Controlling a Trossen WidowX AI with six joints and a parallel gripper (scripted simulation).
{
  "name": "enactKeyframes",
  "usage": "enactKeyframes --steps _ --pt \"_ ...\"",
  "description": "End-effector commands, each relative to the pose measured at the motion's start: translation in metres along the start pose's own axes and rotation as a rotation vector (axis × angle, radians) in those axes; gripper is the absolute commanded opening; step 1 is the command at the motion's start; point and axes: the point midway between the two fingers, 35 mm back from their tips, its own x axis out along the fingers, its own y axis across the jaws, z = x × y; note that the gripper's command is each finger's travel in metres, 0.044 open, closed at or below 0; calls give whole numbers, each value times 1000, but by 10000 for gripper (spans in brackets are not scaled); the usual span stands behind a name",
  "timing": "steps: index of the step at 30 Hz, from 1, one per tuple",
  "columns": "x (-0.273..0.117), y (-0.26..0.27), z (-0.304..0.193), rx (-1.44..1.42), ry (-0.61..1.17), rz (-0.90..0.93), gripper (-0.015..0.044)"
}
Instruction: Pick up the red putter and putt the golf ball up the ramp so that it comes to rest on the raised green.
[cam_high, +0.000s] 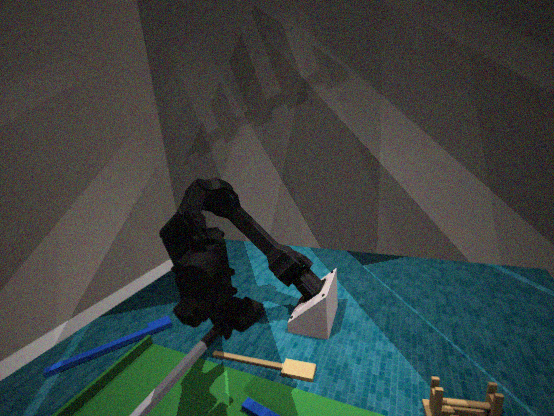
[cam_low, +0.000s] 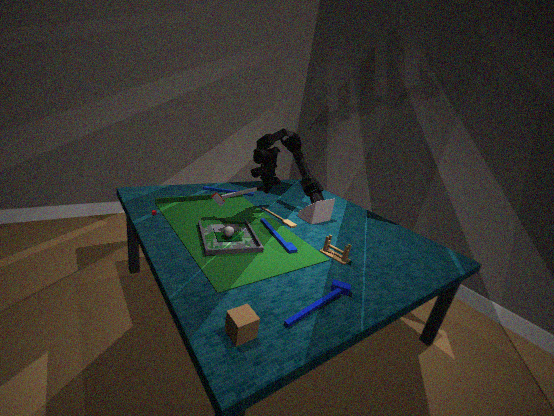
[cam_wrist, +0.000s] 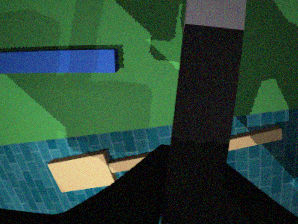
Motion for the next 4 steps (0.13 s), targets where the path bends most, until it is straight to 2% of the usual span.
enactKeyframes --steps 1,4 --pt "0 1 1 -3 -4 2 0" --pt "0 1 1 -3 -4 2 0"
